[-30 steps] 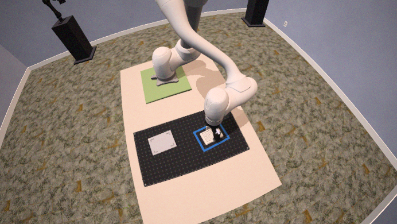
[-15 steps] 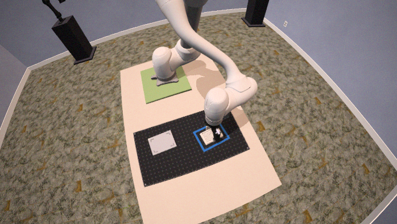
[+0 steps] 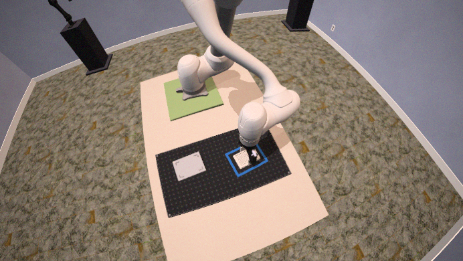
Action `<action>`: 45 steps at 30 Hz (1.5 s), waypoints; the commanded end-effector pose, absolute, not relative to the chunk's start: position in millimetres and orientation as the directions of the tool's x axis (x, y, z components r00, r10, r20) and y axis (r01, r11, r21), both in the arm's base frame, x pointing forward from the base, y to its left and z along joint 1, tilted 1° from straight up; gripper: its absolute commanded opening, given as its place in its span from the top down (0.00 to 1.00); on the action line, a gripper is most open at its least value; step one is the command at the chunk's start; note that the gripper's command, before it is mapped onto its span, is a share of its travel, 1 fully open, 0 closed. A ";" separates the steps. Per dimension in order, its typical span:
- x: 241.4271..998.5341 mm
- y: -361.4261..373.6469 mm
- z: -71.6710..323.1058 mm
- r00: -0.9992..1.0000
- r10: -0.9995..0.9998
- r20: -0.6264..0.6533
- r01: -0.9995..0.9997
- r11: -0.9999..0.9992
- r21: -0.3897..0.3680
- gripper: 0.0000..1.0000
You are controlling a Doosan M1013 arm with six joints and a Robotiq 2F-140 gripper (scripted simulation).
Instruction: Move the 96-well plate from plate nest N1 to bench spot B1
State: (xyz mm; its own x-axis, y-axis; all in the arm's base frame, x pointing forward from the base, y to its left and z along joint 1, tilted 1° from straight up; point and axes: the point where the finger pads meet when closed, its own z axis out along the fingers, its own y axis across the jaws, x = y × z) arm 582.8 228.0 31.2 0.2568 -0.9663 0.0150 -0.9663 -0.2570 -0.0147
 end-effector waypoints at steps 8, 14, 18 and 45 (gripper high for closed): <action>580.8 223.0 26.9 0.256 -0.966 0.018 -0.966 -0.257 -0.011 1.00; 580.8 223.0 26.9 0.256 -0.966 0.018 -0.966 -0.257 -0.011 1.00; 580.8 223.1 26.9 0.256 -0.966 0.018 -0.966 -0.257 -0.011 1.00; 580.9 223.1 26.9 0.256 -0.966 0.018 -0.966 -0.257 -0.011 0.00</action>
State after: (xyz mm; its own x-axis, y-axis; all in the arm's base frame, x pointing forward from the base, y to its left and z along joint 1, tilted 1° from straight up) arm 582.7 227.9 31.0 0.2569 -0.9663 0.0151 -0.9663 -0.2571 -0.0144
